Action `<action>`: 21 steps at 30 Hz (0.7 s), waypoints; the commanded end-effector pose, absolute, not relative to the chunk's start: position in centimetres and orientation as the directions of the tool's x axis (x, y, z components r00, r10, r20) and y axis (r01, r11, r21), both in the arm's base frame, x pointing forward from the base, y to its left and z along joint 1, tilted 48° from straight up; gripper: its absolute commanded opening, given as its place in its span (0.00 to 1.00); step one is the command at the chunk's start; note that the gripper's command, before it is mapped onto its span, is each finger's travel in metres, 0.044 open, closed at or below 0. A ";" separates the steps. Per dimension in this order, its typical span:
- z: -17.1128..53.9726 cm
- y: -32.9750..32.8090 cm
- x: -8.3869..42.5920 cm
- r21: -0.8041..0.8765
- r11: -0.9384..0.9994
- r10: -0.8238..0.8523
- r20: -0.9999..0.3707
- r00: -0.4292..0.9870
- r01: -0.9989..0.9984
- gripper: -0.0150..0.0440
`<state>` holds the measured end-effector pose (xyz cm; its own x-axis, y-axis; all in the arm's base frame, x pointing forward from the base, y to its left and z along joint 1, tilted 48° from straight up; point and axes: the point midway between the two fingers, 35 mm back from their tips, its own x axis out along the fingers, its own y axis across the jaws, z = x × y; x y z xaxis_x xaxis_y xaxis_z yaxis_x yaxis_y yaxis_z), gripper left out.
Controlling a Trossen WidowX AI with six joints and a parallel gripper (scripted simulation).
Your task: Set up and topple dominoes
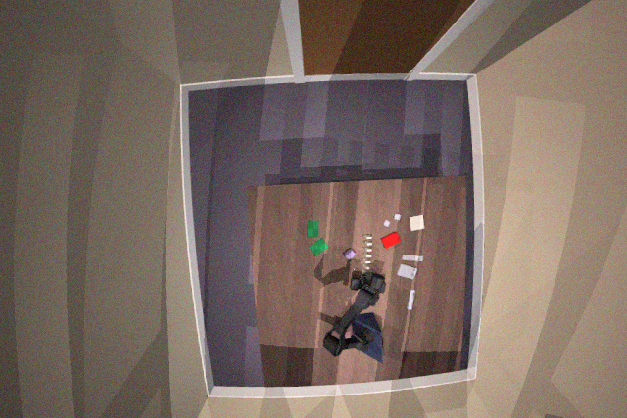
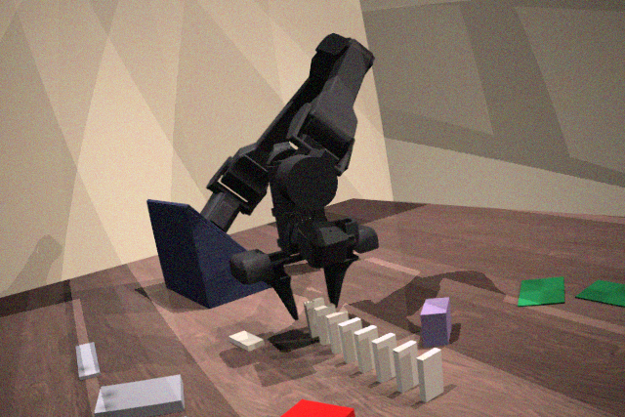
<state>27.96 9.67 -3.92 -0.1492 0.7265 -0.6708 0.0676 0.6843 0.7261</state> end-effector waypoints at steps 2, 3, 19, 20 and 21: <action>-3.9 9.7 28.0 0.728 0.681 0.729 -0.668 -0.148 0.073 0.93; -3.9 9.7 28.0 0.728 0.681 0.729 -0.668 -0.148 0.073 0.97; 4.7 0.2 29.9 0.722 0.689 0.722 -0.675 -0.149 0.068 1.00; 4.7 0.2 29.9 0.722 0.689 0.722 -0.675 -0.149 0.068 1.00; 4.7 0.2 29.9 0.722 0.689 0.722 -0.675 -0.149 0.068 1.00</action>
